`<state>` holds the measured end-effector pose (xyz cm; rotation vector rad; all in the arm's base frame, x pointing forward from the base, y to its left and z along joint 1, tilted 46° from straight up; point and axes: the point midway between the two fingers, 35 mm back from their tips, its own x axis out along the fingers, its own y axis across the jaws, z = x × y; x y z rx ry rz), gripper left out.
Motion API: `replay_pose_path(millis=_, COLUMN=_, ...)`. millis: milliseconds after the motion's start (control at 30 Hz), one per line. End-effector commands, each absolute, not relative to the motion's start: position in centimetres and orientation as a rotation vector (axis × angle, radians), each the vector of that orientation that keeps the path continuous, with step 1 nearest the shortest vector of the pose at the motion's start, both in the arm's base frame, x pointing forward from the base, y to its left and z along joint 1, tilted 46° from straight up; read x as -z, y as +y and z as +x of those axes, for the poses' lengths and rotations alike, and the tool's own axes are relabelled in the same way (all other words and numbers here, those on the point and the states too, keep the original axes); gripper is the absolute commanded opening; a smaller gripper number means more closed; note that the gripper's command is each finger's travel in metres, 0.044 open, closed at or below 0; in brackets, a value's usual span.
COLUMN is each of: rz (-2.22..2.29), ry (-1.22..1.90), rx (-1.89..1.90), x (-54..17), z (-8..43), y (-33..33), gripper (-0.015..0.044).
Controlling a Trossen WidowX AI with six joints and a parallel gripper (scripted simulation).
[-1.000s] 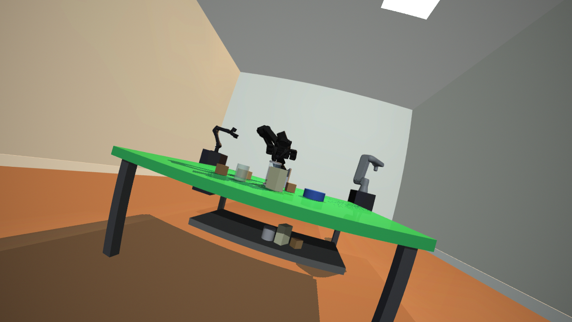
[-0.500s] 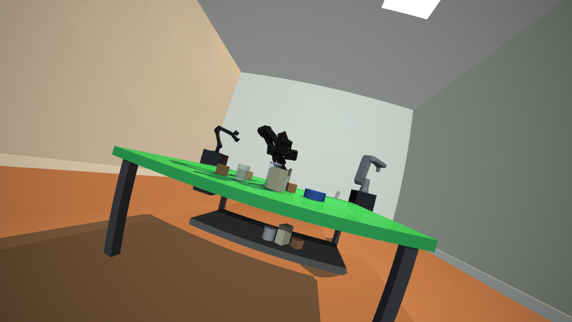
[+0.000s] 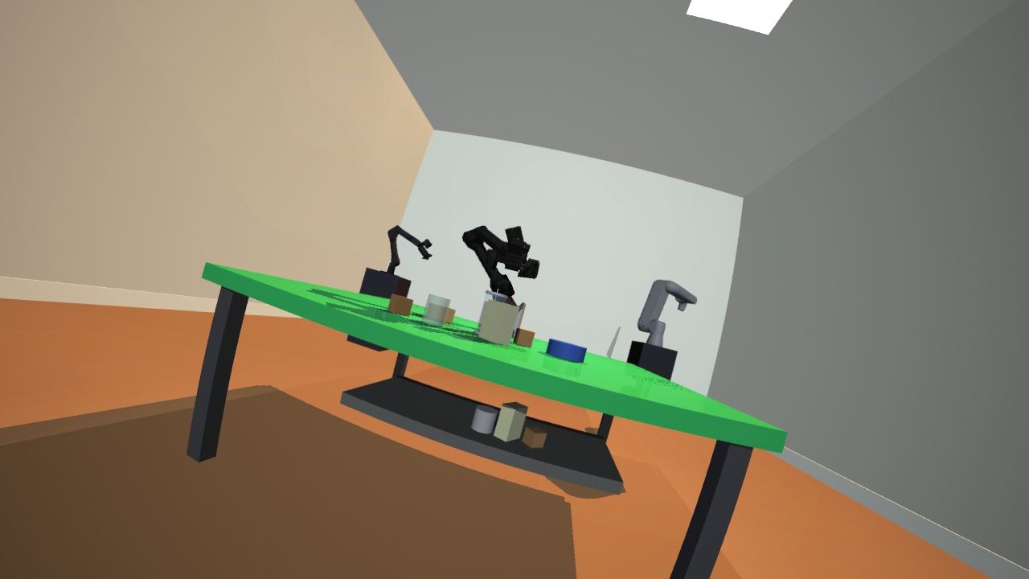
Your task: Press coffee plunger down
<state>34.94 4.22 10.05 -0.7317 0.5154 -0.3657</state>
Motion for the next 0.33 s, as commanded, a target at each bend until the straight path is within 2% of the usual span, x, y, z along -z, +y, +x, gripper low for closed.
replay_pose_path(millis=0, rz=-0.727, ry=0.500, rx=0.376, x=-13.50, z=33.71, y=6.68, gripper=0.0440)
replay_pose_path(millis=300, rz=-0.727, ry=0.500, rx=0.376, x=-13.42, z=33.70, y=6.65, gripper=0.0440)
